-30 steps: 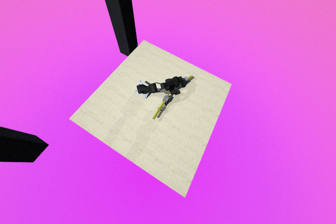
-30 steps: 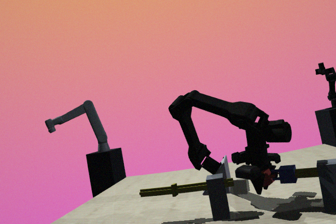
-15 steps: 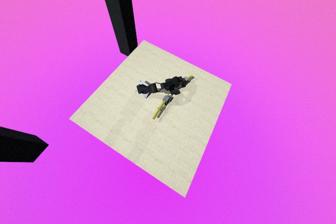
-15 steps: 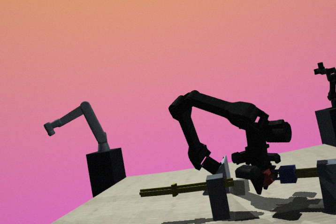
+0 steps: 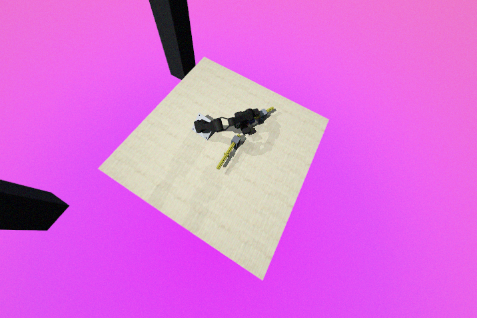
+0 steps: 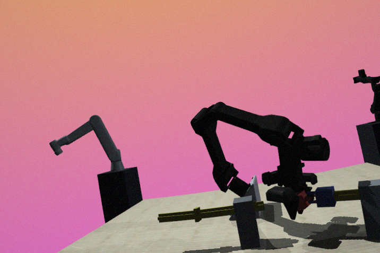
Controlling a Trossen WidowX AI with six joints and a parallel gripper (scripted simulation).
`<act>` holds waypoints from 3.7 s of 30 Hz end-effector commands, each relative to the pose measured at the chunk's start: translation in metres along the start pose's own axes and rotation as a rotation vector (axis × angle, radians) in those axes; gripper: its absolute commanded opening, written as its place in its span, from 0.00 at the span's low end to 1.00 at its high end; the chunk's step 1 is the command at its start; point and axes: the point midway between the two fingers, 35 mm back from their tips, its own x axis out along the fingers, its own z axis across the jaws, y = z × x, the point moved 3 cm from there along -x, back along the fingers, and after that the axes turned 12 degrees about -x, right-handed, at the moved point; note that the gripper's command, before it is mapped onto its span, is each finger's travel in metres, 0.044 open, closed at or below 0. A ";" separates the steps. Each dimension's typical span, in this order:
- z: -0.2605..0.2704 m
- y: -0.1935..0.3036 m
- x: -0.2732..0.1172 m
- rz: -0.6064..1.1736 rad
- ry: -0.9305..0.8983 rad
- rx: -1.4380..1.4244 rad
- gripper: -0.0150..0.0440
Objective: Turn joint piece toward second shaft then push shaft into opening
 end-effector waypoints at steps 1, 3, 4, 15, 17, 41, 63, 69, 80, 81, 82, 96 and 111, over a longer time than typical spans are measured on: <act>0.002 -0.001 -0.001 -0.001 0.000 -0.002 0.25; 0.002 -0.001 -0.001 -0.001 0.000 -0.002 0.25; 0.002 -0.001 -0.001 -0.001 0.000 -0.002 0.25; 0.002 -0.002 -0.001 -0.001 0.000 -0.002 0.25; 0.002 -0.002 -0.001 -0.001 0.000 -0.002 0.25; 0.002 -0.002 -0.001 -0.001 0.000 -0.002 0.25; 0.002 -0.002 -0.001 -0.001 0.000 -0.002 0.25; 0.002 -0.002 -0.001 -0.001 0.000 -0.002 0.25; 0.002 -0.002 -0.001 -0.001 0.000 -0.002 0.25; 0.002 -0.002 -0.001 -0.001 0.000 -0.002 0.25; 0.002 -0.002 -0.001 -0.001 0.000 -0.002 0.25; 0.000 0.000 0.000 0.000 0.000 0.000 0.25; 0.000 0.000 0.000 0.000 0.000 0.000 0.68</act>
